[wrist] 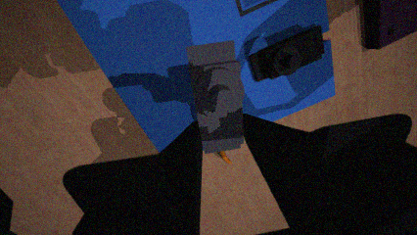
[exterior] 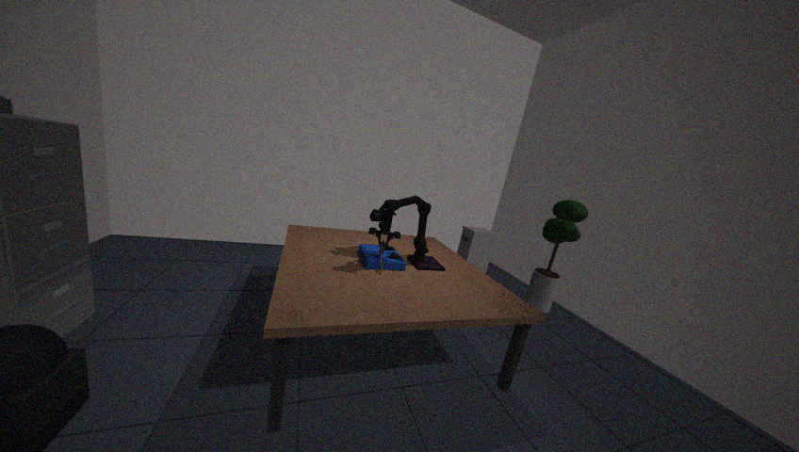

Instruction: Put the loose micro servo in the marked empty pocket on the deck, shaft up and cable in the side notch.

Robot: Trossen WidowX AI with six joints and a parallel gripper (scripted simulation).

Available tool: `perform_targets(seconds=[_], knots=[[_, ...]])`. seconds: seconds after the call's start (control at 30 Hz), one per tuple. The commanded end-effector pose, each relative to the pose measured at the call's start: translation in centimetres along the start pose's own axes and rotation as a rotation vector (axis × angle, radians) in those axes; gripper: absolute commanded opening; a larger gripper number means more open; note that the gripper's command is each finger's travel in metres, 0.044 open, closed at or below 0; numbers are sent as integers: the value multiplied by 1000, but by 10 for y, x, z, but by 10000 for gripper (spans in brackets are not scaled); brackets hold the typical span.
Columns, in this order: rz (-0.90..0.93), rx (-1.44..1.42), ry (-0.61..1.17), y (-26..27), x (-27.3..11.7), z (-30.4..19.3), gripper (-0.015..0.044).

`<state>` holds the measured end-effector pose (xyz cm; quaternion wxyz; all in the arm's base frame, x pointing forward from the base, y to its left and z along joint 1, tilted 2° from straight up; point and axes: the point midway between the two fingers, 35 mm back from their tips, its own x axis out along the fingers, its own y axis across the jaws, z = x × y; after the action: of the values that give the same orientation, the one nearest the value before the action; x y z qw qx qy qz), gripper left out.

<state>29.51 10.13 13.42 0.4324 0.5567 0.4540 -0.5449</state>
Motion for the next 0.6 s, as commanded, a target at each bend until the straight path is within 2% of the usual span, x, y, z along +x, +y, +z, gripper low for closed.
perform_targets(seconds=[0.0,0.23,0.57], knots=[[4,2,6,0,-4,0,0],[4,2,6,1,-4,5,0],[5,2,2,14,-4,50,0]])
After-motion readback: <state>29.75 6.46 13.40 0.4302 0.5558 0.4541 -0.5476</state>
